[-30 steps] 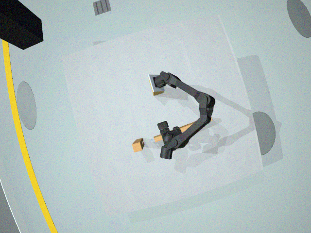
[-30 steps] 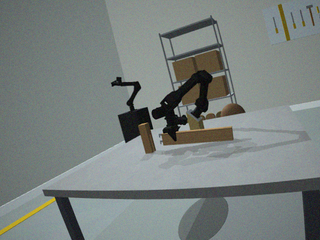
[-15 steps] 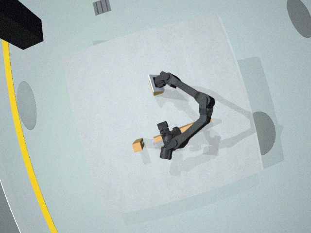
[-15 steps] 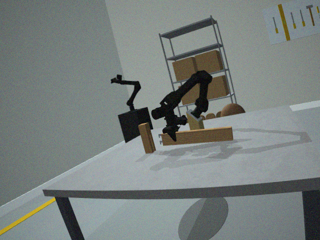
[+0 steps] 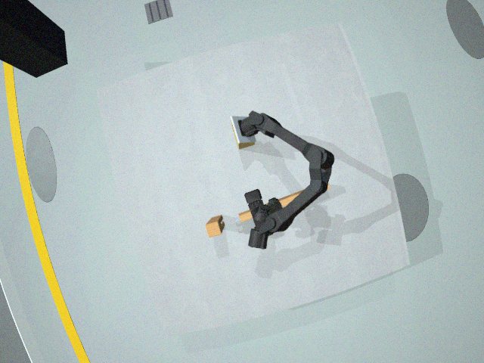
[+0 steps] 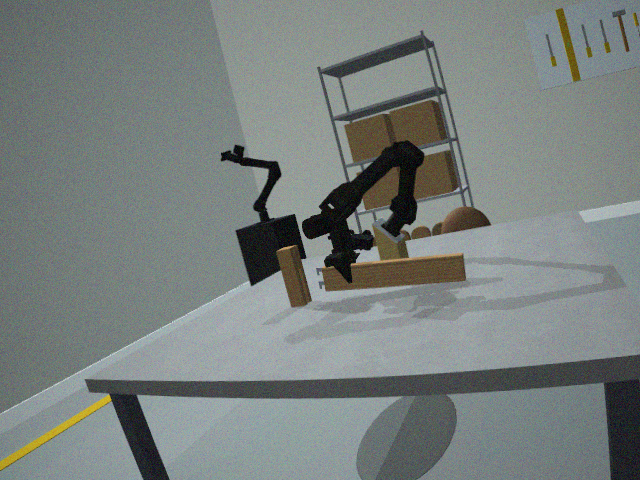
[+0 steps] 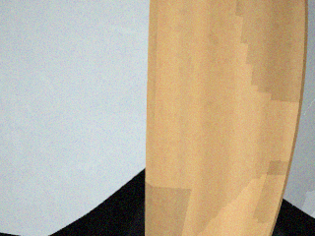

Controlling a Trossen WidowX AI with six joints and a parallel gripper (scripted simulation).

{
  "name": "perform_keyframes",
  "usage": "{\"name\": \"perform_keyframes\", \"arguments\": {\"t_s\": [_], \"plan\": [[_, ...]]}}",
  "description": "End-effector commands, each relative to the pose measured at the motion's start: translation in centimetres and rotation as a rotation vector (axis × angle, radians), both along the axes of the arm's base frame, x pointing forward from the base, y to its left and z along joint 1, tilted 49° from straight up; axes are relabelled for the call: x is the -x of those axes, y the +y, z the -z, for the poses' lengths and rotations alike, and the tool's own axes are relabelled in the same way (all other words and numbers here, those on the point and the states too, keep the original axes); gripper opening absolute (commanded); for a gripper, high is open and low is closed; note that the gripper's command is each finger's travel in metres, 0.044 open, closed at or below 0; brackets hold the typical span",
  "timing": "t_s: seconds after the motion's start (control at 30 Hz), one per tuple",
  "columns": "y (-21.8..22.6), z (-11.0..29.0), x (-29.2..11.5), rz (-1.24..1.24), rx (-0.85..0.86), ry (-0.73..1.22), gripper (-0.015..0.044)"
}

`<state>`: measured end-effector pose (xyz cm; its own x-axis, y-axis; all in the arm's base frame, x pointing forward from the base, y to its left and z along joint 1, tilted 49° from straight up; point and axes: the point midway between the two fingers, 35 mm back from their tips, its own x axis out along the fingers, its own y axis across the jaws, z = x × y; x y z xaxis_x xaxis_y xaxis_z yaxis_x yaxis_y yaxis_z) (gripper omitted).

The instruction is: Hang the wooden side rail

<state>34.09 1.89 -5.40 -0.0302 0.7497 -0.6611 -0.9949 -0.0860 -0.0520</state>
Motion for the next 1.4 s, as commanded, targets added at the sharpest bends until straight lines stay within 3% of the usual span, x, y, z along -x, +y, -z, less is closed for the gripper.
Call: {"name": "perform_keyframes", "arguments": {"t_s": [0.0,1.37], "plan": [[-0.46,-0.06,-0.17,0.007,0.002,-0.008,0.0000],[-0.69,0.30,-0.14,0.007,0.002,-0.008,0.0000]]}}
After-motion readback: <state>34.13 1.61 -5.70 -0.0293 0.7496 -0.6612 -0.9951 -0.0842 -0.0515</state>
